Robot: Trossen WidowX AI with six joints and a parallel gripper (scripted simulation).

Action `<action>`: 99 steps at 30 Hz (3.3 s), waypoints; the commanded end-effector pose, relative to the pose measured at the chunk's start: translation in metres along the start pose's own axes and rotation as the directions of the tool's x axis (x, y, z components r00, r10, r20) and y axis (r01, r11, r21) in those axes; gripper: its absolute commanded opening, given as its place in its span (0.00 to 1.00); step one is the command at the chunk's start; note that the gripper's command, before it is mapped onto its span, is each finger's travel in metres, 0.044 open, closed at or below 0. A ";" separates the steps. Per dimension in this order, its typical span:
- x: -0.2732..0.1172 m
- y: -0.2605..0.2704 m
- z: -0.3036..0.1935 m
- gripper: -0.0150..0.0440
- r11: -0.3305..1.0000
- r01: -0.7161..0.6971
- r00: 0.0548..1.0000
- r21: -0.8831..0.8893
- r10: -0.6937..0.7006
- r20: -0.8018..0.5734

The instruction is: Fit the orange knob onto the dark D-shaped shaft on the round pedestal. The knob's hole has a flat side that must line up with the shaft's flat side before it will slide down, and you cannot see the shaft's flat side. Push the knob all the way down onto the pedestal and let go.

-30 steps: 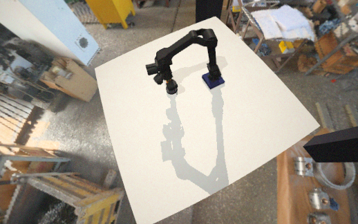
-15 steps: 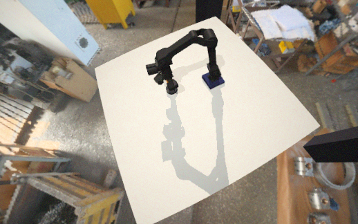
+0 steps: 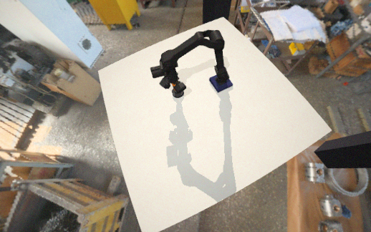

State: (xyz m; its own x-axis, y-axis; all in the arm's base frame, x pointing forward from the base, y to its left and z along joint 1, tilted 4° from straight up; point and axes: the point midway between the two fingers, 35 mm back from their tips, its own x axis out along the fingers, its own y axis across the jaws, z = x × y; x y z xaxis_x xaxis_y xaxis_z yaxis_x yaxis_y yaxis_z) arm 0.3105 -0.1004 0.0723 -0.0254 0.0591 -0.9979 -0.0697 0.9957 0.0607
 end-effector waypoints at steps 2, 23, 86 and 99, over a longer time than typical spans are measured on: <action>0.001 -0.002 0.004 0.25 1.000 0.009 1.000 -0.006 -0.009 0.010; -0.005 -0.001 0.001 0.25 0.985 0.011 1.000 -0.174 -0.009 0.010; 0.001 0.000 0.002 0.25 0.911 0.012 1.000 -0.412 -0.009 0.010; -0.003 0.002 -0.004 0.25 0.911 0.012 1.000 -0.412 -0.009 0.009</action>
State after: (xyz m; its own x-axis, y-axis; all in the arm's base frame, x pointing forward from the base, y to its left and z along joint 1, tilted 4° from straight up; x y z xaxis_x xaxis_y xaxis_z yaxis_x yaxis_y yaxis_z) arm 0.3100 -0.0993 0.0727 -0.0154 0.0555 -0.9983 -0.4721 0.8797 0.0562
